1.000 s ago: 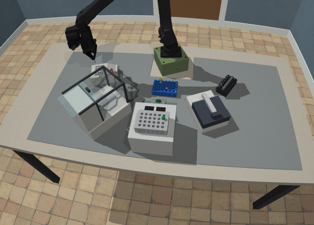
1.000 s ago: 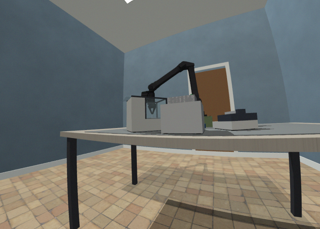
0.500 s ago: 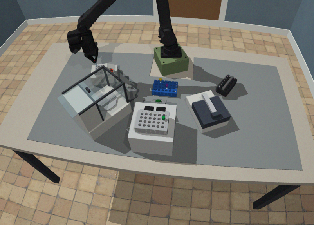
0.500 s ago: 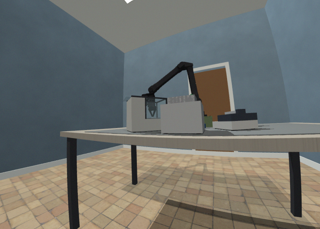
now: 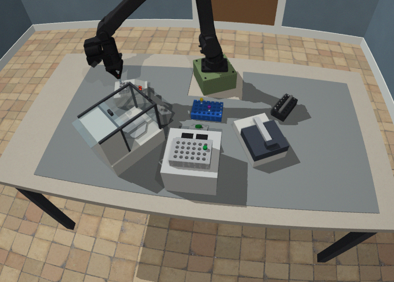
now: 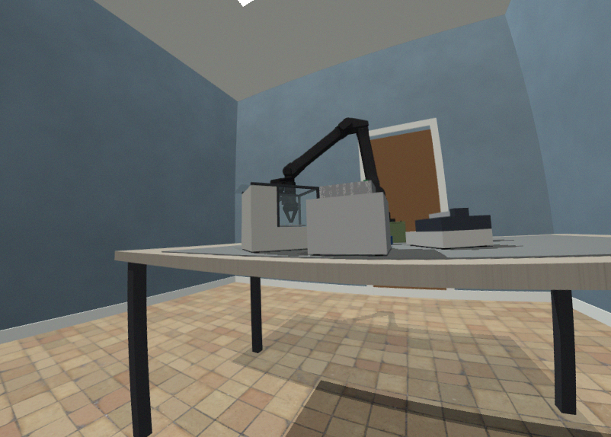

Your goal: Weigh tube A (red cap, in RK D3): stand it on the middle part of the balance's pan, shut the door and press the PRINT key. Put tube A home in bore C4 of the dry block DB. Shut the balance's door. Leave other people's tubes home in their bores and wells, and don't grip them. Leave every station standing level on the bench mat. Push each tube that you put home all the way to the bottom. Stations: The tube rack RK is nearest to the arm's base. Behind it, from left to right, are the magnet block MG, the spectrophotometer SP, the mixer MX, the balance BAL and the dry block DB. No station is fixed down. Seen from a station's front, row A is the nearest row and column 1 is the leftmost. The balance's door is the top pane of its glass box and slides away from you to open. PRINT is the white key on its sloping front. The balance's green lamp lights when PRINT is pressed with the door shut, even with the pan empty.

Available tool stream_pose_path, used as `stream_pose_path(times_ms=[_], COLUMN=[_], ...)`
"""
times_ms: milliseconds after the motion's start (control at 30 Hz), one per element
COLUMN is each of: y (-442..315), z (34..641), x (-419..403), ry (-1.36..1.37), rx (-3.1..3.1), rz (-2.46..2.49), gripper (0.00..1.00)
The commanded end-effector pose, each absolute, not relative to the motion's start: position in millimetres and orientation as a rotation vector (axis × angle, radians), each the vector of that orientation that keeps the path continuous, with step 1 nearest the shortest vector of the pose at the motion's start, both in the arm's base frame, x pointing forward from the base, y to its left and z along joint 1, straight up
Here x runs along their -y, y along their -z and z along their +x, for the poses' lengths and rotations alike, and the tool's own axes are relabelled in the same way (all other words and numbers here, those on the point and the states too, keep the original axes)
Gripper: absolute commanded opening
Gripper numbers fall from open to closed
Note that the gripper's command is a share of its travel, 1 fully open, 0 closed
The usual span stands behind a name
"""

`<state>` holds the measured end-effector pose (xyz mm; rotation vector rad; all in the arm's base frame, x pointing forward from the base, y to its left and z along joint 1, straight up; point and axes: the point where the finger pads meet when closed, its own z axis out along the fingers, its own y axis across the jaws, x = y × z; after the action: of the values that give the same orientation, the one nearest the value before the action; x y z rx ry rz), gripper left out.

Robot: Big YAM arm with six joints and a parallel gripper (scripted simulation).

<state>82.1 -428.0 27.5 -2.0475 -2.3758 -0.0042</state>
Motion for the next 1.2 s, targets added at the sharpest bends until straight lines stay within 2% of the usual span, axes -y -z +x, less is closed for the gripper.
stream_pose_path(times_ms=[0, 1167], y=[-41.7, -38.6], z=[93.3, 93.3], x=[456.1, 456.2], ry=[-0.057, -0.05], rx=[2.419, 2.415], rz=[-2.08, -2.076], gripper=[0.09, 0.09])
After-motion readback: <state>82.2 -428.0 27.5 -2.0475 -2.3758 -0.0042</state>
